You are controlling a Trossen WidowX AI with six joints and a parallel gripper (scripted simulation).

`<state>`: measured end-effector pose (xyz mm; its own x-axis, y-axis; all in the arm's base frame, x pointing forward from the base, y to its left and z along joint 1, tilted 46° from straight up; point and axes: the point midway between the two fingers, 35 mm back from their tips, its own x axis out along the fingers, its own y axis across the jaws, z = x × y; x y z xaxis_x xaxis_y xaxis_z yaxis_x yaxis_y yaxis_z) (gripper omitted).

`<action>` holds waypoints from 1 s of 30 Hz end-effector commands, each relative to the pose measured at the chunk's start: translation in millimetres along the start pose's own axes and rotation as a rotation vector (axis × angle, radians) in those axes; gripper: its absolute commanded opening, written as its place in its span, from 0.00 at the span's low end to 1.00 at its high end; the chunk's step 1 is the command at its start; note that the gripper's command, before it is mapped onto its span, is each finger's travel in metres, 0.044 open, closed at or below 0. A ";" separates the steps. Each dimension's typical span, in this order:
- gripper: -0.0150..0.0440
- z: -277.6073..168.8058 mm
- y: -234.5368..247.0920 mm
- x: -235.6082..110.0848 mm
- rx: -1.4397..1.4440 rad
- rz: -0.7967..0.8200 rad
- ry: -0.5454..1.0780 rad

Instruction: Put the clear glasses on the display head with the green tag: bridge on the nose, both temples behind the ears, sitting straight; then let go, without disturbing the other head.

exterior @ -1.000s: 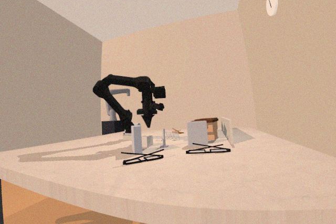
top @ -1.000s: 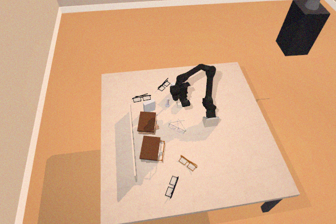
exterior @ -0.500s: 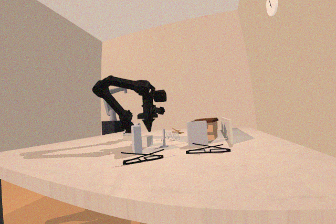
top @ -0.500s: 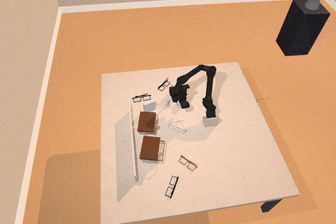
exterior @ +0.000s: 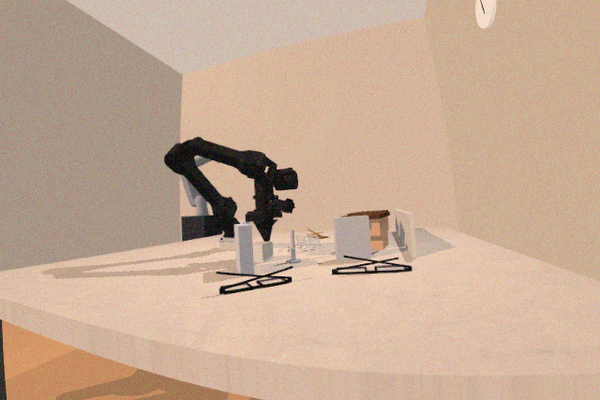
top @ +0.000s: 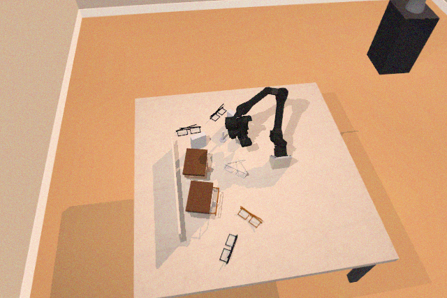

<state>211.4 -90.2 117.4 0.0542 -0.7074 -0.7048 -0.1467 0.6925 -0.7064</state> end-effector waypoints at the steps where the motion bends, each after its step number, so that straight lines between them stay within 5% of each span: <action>1: 0.25 -2.9 0.2 8.5 -0.008 -0.008 0.006; 30: 0.25 -1.9 -14.9 10.7 -0.008 -0.007 0.006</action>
<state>210.2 -104.1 116.1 0.0478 -0.7098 -0.7028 -0.1648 0.6884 -0.7064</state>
